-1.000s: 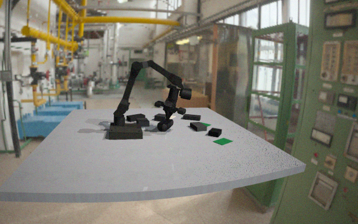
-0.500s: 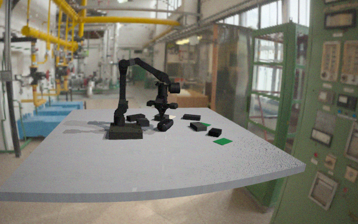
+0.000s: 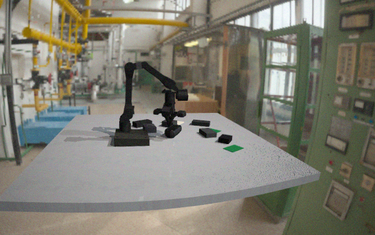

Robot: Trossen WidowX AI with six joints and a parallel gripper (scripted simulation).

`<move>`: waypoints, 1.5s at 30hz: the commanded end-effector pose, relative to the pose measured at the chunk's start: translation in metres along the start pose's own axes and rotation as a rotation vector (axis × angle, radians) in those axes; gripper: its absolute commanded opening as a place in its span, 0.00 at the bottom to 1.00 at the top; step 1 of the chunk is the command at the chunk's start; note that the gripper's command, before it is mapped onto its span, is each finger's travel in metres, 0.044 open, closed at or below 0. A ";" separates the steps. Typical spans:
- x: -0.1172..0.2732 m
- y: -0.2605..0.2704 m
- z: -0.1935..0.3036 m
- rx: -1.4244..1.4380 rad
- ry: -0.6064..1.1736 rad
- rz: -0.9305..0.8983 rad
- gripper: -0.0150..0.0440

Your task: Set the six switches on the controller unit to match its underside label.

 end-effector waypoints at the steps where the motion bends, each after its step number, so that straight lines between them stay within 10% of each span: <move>1: -0.010 -0.001 -0.001 -0.004 -0.012 0.006 0.25; 45: -0.024 -0.001 -0.001 -0.004 -0.013 0.006 0.25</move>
Point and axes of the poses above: the point midway between the two fingers, 35 mm back from their tips, its own x axis back along the fingers, its own y axis across the jaws, z = x × y, the point moved 4 cm from there along x, back along the fingers, and after that the axes turned 6 degrees about -x, right-handed, at the moved point
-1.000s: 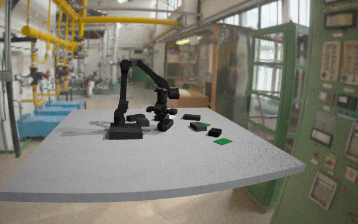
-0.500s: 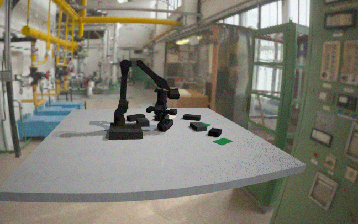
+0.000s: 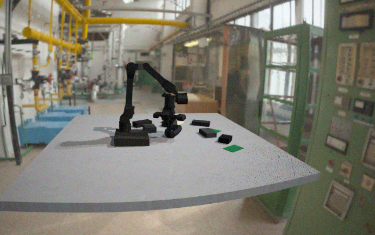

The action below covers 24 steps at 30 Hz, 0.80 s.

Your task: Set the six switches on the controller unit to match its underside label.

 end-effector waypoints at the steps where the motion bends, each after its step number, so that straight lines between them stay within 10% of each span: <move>1: -0.003 0.000 -0.001 -0.005 -0.007 0.001 0.25; 24: 0.043 0.001 0.000 -0.005 -0.007 0.001 0.25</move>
Point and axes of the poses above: the point midway between the two fingers, 35 mm back from their tips, its own x axis back along the fingers, its own y axis across the jaws, z = x × y, the point moved 4 cm from there along x, back along the fingers, and after that the axes turned 6 degrees about -x, right-handed, at the moved point
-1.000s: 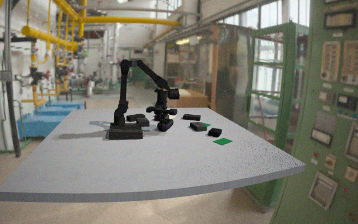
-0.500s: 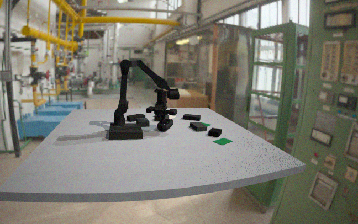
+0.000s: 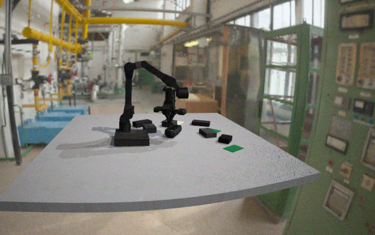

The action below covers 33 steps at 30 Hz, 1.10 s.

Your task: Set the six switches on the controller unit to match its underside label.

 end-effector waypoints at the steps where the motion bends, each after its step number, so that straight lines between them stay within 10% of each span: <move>1: 0.009 -0.001 -0.001 0.000 -0.001 0.000 0.25; 33: 0.014 0.003 0.050 0.000 0.003 0.000 0.25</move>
Point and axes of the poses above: the point midway between the two fingers, 35 mm back from their tips, its own x axis back along the fingers, its own y axis across the jaws, z = x × y, the point moved 4 cm from there along x, back along the fingers, and after that the axes turned 6 degrees about -x, right-handed, at the moved point
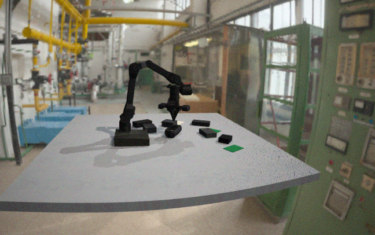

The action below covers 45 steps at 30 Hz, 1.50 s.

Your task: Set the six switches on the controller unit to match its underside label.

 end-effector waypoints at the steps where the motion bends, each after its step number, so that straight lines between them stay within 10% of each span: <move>1: -0.001 0.000 0.000 -0.005 -0.007 0.004 0.25; 45: -0.040 -0.059 -0.008 -0.008 0.025 -0.198 0.25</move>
Point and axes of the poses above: the point midway between the two fingers, 35 mm back from their tips, its own x axis back along the fingers, its own y axis across the jaws, z = x × y, the point moved 4 cm from there along x, back along the fingers, and after that the axes turned 6 degrees about -x, right-handed, at the moved point
